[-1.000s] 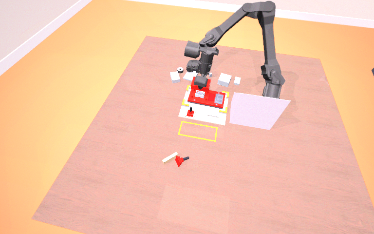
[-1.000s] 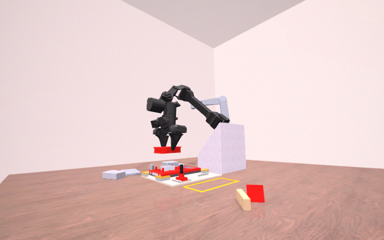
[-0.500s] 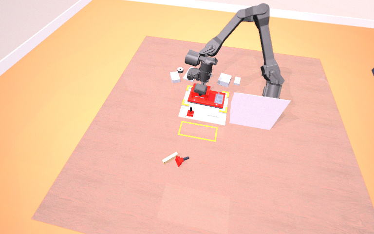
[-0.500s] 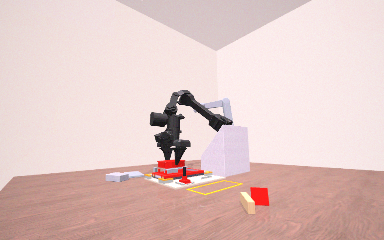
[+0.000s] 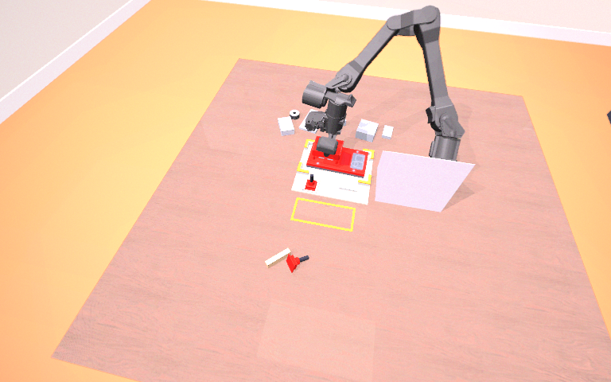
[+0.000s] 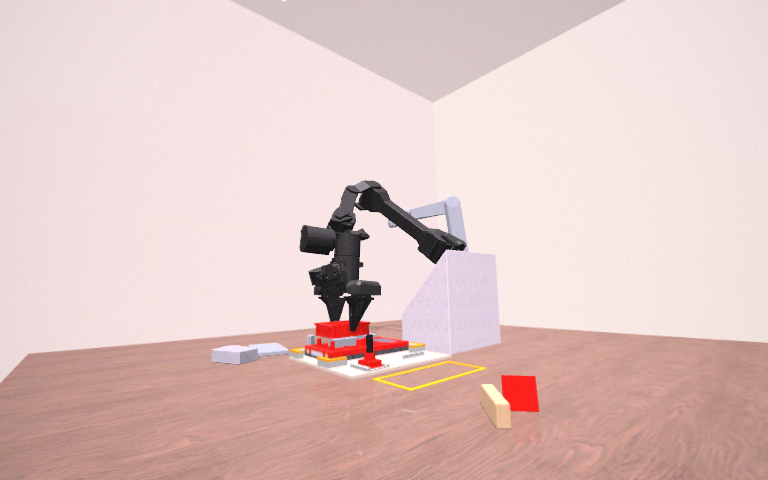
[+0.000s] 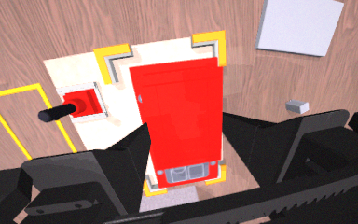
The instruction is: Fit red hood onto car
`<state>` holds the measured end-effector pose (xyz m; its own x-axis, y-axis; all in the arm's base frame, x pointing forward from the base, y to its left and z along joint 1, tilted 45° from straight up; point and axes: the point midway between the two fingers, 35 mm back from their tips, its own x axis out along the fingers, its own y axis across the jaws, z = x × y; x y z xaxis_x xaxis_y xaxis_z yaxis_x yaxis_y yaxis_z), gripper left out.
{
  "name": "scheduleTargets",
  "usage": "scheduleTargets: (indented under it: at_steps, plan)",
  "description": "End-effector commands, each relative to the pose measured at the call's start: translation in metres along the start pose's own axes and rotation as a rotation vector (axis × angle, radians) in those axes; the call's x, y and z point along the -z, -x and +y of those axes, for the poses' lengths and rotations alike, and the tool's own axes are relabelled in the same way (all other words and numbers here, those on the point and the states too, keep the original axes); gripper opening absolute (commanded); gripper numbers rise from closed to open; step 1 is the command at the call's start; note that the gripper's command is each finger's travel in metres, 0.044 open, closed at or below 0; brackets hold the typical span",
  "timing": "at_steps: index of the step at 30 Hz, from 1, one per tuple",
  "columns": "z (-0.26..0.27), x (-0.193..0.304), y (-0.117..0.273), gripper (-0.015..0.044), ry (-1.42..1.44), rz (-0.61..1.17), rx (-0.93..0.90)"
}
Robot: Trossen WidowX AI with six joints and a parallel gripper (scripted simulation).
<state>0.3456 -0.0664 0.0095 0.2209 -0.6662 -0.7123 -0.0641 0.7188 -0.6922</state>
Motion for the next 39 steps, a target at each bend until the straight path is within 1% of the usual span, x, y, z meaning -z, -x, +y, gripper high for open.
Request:
scheduleTargets:
  at_steps: [1,39]
  plan:
    - [0.0006,-0.0006,0.0007,0.0,0.004,-0.004,-0.003]
    - [0.0005,-0.0001,-0.0086,0.0,0.004,-0.004,-0.003]
